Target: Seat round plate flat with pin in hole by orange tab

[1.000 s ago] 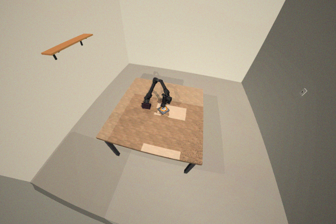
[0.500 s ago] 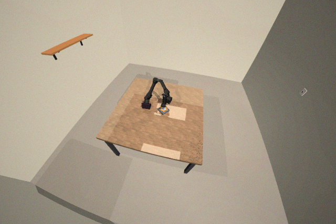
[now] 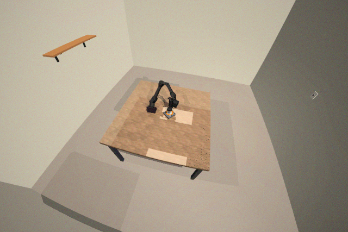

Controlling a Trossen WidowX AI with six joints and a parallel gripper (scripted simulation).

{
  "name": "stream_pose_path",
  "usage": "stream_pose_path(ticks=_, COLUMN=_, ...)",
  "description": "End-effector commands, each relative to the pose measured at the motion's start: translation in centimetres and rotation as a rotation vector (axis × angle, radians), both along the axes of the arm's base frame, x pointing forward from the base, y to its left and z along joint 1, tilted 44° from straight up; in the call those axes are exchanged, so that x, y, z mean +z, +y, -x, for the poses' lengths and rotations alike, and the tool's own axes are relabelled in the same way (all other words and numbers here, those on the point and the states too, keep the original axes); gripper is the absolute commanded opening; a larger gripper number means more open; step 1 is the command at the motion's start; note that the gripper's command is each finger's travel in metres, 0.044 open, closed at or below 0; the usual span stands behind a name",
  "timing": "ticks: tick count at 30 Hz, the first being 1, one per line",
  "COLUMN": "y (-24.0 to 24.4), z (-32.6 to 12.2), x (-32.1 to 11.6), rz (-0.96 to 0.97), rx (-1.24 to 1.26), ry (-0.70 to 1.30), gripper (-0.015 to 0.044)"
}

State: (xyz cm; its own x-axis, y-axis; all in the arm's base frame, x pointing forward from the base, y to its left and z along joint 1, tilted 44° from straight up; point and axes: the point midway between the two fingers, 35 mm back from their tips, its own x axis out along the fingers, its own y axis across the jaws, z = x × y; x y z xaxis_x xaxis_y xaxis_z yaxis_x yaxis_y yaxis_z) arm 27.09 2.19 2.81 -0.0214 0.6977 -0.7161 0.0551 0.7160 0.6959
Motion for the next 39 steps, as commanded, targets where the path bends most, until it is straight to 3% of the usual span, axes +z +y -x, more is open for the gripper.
stream_pose_path(ticks=1, y=0.1, z=-0.9, x=0.0, rz=0.001, rx=0.004, ry=-0.028, gripper=0.0000)
stream_pose_path(ticks=39, y=-1.9, z=-3.8, x=-1.7, rz=0.003, rx=0.004, ry=-0.030, gripper=0.0000)
